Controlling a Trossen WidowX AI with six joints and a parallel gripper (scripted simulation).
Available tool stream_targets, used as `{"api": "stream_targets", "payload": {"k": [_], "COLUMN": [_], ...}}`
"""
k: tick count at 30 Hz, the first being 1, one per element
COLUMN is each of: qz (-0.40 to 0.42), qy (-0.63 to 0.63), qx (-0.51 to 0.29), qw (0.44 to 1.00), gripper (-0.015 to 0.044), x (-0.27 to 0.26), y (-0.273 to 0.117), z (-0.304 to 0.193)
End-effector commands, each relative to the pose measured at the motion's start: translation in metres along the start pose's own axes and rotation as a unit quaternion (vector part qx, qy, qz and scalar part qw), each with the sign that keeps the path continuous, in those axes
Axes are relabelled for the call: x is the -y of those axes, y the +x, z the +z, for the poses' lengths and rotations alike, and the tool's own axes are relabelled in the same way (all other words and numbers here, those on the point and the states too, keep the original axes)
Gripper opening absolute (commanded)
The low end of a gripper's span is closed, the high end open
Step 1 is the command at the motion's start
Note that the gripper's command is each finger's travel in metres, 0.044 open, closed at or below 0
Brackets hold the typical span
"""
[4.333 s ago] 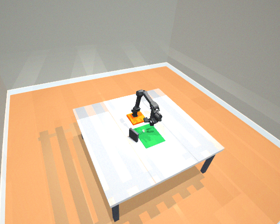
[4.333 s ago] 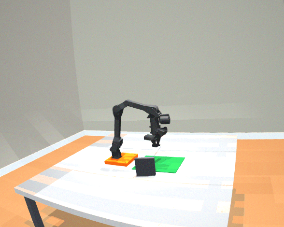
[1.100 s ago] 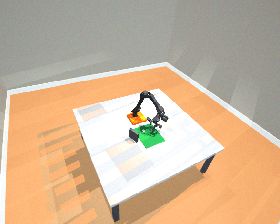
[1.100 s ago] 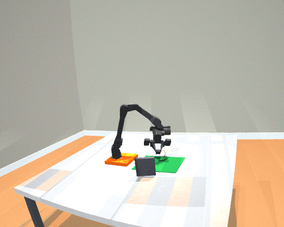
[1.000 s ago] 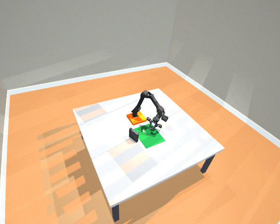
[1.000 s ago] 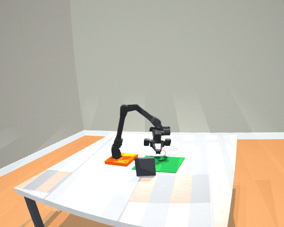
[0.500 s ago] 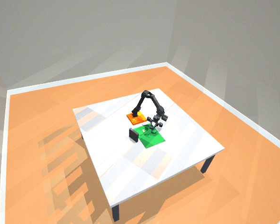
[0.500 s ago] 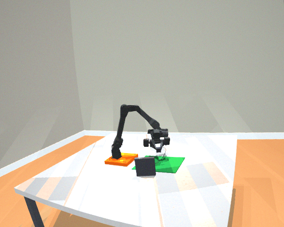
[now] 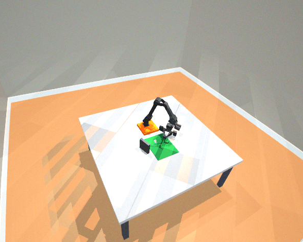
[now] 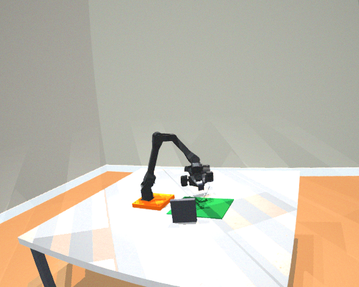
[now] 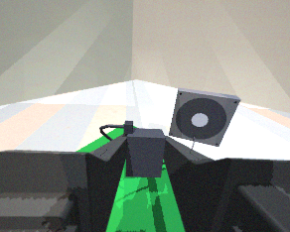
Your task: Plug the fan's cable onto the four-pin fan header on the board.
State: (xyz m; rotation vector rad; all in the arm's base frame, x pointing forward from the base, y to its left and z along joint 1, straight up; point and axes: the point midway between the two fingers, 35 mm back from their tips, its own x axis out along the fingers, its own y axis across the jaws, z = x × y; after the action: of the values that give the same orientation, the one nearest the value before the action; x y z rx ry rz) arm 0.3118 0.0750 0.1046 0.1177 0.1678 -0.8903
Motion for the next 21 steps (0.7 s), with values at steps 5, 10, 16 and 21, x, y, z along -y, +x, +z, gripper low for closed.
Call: {"api": "stream_targets", "payload": {"k": [5, 10, 16, 21], "qz": [-0.001, -0.001, -0.001, -0.001], "qy": [-0.001, -0.001, -0.001, -0.001], "qx": [-0.003, -0.003, 0.000, 0.000], "qw": [1.000, 1.000, 1.000, 1.000], "gripper": [0.0000, 0.0000, 0.0000, 0.0000], "x": [0.0000, 0.0000, 0.0011, 0.0011], "y": [-0.0006, -0.0006, -0.0012, -0.0012], "z": [0.0048, 0.0048, 0.0087, 0.0087]}}
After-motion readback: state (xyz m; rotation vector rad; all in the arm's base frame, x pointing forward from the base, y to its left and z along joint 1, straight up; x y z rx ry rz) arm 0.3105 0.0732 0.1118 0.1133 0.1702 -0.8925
